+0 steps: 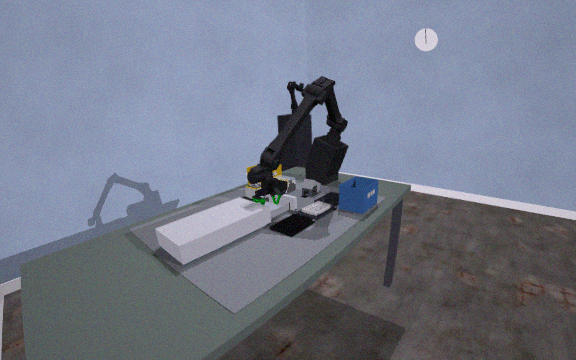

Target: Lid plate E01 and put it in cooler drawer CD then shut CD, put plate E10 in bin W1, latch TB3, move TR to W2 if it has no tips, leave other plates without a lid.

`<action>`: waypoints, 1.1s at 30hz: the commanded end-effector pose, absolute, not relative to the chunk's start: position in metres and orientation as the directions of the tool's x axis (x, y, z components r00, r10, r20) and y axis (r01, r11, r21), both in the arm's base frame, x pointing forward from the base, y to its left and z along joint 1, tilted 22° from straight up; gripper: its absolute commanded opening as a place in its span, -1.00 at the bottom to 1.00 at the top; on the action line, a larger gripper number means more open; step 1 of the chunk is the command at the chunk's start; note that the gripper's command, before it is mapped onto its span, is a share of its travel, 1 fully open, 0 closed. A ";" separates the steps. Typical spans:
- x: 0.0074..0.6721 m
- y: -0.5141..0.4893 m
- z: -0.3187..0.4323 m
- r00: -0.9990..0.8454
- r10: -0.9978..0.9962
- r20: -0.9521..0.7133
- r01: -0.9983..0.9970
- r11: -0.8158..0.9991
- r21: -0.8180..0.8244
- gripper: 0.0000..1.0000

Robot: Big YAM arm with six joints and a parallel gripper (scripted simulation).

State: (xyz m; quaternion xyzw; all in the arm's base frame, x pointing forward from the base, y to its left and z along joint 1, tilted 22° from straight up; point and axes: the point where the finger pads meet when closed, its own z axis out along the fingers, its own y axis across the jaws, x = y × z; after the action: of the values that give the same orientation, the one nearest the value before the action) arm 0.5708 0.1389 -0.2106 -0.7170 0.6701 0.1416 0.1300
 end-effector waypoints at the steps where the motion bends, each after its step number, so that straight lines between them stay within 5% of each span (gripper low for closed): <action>1: 0.588 0.151 -0.203 0.082 -0.920 -0.383 -0.997 -0.075 -0.034 1.00; 33: 0.586 0.143 -0.182 0.086 -0.920 -0.382 -0.996 -0.078 -0.037 1.00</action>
State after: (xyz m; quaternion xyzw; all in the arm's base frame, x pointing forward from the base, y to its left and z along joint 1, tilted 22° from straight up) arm 0.5698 0.1394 -0.2102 -0.7170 0.6700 0.1430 0.1284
